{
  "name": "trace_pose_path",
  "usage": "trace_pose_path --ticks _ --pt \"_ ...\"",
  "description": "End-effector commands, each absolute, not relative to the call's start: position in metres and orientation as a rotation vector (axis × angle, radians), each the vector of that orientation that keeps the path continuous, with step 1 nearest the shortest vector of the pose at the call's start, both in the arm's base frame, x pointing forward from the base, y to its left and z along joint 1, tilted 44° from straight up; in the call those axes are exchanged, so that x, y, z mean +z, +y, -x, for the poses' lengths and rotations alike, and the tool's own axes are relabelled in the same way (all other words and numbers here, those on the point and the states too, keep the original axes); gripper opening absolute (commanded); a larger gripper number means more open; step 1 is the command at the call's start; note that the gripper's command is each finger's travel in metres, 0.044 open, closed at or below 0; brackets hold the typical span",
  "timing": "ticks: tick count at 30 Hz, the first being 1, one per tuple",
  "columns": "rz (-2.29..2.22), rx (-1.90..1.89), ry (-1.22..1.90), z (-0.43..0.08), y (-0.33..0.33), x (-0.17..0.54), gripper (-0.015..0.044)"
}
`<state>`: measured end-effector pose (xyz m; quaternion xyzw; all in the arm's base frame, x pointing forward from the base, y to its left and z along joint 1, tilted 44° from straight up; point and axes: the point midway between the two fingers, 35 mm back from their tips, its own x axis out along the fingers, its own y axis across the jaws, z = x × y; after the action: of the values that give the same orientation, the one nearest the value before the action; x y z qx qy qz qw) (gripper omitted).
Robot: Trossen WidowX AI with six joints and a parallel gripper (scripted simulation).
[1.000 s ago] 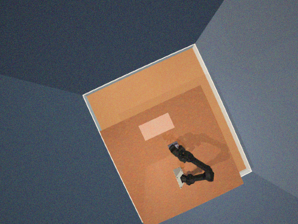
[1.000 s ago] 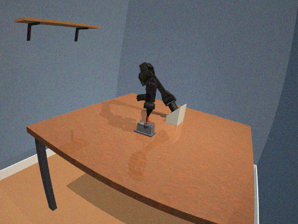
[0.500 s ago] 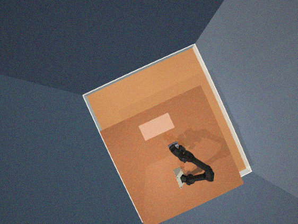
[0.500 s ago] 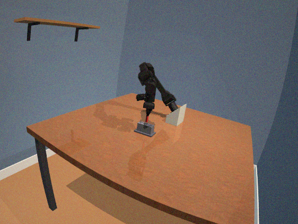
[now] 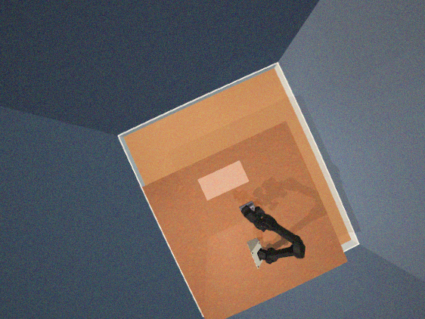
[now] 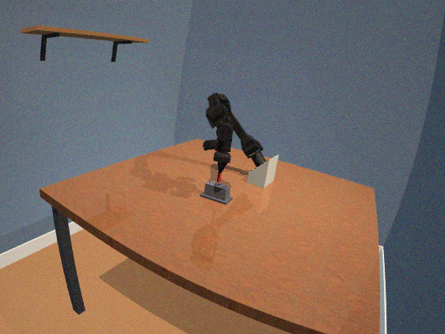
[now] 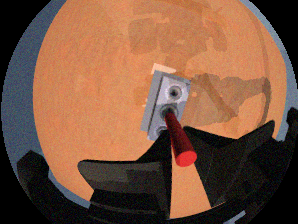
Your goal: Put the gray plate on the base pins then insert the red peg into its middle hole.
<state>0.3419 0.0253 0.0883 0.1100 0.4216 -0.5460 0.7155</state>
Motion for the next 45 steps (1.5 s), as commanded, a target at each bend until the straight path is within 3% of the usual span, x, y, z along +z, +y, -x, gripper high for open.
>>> trace_pose_path --ticks 1,45 --pt "-0.241 -1.209 0.929 -0.342 0.026 0.088 0.0000" --pt "-0.248 -1.211 0.932 -0.343 0.015 0.077 0.0000"
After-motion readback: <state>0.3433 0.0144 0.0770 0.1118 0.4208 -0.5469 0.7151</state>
